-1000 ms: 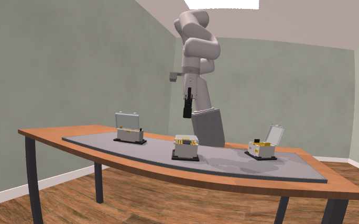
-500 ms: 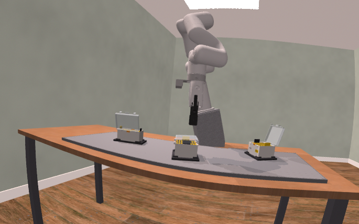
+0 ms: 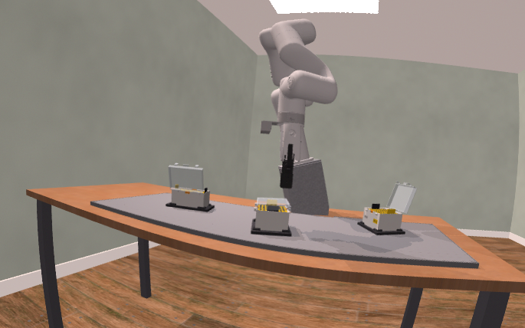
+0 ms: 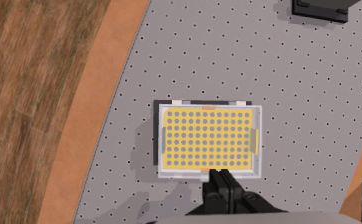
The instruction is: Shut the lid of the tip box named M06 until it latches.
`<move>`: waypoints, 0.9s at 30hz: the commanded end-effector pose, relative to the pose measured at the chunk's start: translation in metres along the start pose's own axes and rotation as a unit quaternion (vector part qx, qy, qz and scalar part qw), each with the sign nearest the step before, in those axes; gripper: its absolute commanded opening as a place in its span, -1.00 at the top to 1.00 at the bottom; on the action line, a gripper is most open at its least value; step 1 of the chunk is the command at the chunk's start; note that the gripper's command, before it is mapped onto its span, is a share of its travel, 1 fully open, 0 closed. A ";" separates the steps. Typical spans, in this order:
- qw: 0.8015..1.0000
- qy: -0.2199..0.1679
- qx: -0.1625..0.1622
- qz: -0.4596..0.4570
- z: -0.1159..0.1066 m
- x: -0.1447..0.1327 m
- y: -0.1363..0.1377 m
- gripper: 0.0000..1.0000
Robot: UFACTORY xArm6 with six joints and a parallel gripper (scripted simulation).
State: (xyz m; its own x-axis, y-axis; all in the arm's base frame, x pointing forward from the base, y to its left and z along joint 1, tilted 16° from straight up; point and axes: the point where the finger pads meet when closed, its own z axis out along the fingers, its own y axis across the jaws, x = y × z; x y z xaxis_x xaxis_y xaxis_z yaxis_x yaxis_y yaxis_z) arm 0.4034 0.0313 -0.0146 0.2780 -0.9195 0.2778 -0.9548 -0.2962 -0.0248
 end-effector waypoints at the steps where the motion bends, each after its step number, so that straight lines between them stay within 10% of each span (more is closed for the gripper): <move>1: 1.000 0.000 0.001 0.000 -0.001 0.000 -0.001 1.00; 27: 1.000 0.000 0.001 0.000 0.029 0.000 -0.001 1.00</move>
State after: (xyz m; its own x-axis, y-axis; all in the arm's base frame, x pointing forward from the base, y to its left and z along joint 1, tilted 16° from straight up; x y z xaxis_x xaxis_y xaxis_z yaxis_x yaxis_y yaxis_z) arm 0.4058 0.0241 -0.0416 0.2785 -0.9194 0.2777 -0.9548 -0.2963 -0.0236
